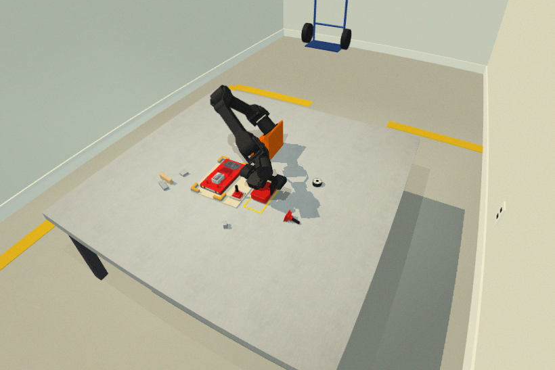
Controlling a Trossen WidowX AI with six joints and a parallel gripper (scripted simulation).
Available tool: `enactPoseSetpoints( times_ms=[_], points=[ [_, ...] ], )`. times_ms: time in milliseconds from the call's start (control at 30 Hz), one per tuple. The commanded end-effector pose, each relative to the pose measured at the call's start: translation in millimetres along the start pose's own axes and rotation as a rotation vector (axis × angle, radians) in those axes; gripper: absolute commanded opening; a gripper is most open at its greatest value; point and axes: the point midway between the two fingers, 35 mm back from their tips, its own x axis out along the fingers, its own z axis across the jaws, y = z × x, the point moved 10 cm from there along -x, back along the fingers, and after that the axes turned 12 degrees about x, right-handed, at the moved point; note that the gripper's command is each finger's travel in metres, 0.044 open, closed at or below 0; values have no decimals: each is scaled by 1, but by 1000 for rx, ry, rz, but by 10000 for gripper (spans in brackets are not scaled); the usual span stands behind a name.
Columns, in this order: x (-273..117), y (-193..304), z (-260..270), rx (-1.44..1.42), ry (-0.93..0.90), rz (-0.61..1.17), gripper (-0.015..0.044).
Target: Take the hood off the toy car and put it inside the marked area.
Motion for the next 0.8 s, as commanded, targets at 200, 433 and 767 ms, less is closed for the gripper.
enactPoseSetpoints(
  times_ms=[200, 433, 767],
  points=[
    [5, 0, 0, -6, 4, -3, 0],
    [9, 0, 0, -6, 4, -3, 0],
    [7, 0, 0, 0, 0, 0, 236]
  ],
)
